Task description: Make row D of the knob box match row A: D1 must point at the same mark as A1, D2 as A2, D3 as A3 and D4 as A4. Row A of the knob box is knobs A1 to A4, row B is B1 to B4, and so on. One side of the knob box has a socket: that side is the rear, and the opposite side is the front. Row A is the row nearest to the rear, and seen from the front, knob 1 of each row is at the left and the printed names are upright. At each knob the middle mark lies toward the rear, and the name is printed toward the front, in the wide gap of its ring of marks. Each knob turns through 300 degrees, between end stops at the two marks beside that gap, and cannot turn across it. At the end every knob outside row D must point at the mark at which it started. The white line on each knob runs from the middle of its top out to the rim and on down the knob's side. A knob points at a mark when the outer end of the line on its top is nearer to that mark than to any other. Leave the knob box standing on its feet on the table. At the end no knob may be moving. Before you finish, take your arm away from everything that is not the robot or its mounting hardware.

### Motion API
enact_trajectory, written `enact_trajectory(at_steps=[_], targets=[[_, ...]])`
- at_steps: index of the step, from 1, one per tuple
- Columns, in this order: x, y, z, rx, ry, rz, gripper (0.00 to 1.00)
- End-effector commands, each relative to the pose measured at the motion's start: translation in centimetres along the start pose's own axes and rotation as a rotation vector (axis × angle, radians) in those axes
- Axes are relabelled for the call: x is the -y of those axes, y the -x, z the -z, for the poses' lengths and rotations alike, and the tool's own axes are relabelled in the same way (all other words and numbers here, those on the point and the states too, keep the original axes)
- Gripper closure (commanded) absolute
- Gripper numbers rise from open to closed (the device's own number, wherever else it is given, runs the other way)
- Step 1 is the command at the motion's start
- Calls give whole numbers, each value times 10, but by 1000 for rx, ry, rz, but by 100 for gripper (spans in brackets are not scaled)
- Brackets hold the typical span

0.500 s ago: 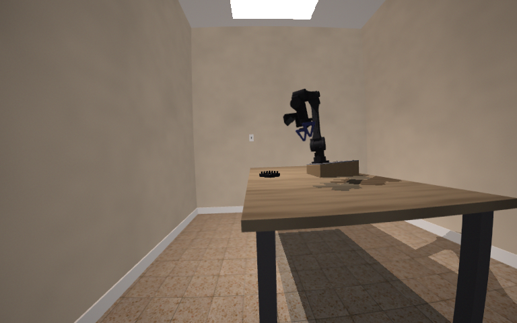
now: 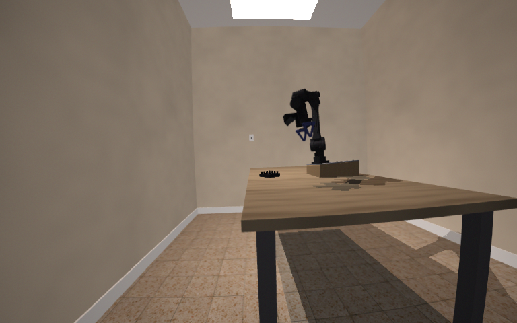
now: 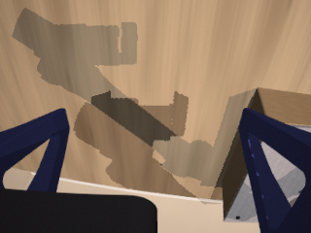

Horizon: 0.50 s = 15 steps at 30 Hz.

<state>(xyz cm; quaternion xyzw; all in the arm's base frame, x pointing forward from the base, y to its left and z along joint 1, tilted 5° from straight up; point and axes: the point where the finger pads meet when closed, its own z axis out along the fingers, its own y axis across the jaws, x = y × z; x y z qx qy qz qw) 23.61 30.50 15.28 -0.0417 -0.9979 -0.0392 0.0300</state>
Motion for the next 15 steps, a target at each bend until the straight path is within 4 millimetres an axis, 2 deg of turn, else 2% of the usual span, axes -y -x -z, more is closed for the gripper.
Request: enact_trajectory(at_steps=[1,2,3,4,6,8,15], targets=[[-2,1,4,6,8,1,0],[-2,1,4,6,8,1,0],[-23,11,38,62,85,15,0],[-22,15,37,64,85,18,0],[-17,23,22,54,60,19,0],[6,25,-2,29,15,35,0],[49,80,-22,65,-4,146,0]])
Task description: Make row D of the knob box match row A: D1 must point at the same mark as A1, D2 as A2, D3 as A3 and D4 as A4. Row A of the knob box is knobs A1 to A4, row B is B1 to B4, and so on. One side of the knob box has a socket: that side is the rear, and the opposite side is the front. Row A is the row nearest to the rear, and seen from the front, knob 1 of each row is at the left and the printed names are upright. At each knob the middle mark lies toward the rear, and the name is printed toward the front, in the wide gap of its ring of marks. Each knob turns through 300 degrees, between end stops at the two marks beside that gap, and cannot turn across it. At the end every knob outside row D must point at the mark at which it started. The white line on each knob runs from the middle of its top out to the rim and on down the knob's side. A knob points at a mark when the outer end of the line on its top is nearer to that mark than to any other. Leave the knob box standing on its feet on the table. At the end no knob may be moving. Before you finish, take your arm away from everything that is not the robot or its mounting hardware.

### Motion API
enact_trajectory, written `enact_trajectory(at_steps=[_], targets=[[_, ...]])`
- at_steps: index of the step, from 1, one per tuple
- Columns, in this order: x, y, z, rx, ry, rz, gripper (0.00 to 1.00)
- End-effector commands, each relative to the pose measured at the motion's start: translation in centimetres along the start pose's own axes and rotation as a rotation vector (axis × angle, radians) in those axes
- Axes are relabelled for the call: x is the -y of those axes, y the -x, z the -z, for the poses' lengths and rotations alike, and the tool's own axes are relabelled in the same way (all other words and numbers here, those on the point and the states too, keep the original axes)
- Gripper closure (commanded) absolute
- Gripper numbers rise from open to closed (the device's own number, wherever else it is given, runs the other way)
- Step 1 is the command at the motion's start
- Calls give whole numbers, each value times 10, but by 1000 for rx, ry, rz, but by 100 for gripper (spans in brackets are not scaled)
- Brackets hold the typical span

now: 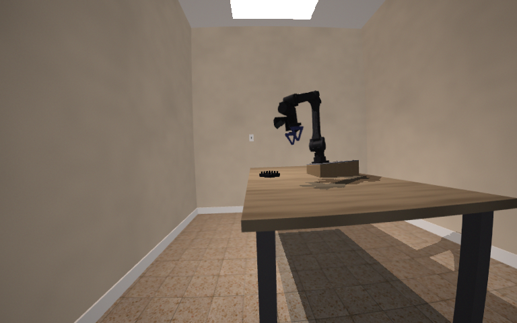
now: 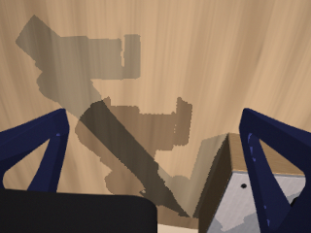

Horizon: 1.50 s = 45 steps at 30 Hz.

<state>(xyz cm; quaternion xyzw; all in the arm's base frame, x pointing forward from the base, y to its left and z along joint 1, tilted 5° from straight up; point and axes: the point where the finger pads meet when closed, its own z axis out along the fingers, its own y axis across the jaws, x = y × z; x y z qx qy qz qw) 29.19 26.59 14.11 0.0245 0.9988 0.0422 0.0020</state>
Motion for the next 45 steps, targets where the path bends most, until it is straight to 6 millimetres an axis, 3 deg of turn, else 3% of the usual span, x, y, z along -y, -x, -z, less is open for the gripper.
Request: enact_trajectory(at_steps=[1,2,4,5,6,7,9,10,14,15,17,18,21,24,26,29,35,38,41,45], targets=[[15,19,-18,0,-7,109,0],[30,32,-24,10,-15,140,0],[30,32,-24,10,-15,140,0],[46,45,-30,18,-23,174,0],[46,45,-30,16,-20,174,0],[64,58,-37,25,-33,209,0],[64,58,-37,23,-28,210,0],[84,70,-44,31,-43,245,0],[104,80,-51,34,-50,282,0],[120,88,-56,38,-64,310,0],[125,90,-58,38,-63,319,0],[142,96,-62,40,-77,346,0],[147,98,-64,41,-80,355,0],[184,109,-74,40,-102,415,0],[189,110,-76,40,-101,423,0],[222,115,-85,35,-124,475,0],[265,118,-96,24,-147,544,0],[268,118,-97,23,-147,548,0],[290,117,-102,15,-161,582,0],[297,116,-104,12,-163,594,0]])
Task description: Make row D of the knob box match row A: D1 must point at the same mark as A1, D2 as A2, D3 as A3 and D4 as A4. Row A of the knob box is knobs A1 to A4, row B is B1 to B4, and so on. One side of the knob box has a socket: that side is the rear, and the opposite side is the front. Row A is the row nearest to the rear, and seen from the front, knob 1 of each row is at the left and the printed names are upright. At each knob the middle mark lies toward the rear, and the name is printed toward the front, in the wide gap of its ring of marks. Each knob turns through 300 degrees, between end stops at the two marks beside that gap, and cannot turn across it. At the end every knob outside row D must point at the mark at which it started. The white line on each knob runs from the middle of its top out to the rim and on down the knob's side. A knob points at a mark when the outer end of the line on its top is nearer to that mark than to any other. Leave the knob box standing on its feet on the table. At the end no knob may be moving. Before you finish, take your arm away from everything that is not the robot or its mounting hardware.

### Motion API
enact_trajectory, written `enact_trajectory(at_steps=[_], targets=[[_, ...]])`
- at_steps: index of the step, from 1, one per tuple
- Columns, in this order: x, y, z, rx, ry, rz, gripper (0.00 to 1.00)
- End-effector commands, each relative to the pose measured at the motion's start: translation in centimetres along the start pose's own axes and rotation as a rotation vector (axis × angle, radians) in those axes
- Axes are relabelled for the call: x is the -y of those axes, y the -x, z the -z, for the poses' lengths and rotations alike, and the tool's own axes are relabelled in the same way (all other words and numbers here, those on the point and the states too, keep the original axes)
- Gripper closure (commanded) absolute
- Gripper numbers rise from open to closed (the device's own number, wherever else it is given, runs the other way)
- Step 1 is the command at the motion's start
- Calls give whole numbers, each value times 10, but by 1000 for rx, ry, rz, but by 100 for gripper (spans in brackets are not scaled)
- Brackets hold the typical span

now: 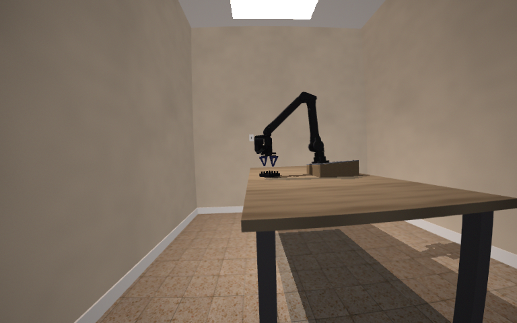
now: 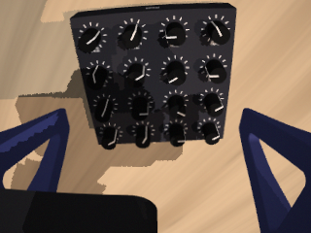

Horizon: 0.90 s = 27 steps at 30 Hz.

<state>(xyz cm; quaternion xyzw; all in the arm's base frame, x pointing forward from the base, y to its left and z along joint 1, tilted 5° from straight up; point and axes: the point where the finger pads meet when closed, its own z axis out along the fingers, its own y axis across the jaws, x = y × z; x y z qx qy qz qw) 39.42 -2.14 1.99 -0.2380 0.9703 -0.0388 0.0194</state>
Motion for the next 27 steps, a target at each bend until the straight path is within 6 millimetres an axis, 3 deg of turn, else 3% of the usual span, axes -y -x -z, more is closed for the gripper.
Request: enact_trajectory(at_steps=[1,2,27], targets=[[3,-2,-8,0,-3,65,0],[-4,2,-7,2,-2,86,0],[1,0,-8,1,-2,72,0]])
